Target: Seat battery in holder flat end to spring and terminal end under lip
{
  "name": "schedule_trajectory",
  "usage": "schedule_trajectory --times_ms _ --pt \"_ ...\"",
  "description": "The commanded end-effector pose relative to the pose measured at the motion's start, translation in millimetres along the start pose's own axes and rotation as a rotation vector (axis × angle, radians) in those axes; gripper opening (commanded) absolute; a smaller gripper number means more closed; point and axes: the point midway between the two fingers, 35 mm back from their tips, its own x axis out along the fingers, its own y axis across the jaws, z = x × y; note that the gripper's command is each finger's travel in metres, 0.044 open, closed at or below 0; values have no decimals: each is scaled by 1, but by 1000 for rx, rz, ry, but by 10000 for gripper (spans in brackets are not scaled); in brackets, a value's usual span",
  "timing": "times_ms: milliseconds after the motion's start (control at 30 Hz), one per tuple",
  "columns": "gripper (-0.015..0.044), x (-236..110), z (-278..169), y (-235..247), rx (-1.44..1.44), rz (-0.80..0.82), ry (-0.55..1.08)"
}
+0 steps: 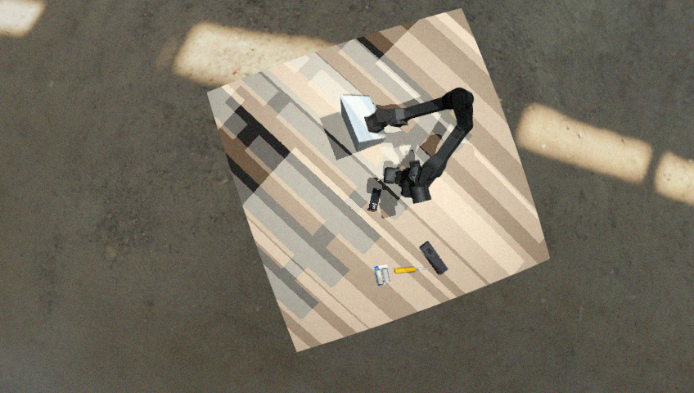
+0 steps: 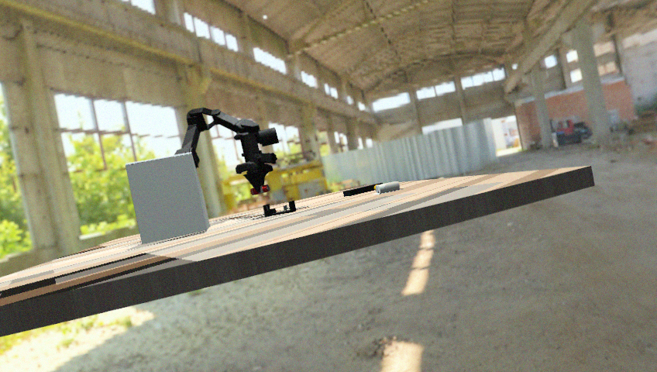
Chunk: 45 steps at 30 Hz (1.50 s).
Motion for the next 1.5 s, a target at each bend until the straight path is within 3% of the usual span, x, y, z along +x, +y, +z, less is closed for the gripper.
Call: schedule_trajectory --times_ms 0,667,1467 --pt "87 0 20 -12 12 -9 4" --pt "87 7 95 -101 103 -15 45" --pt "87 48 86 -97 86 -2 312"
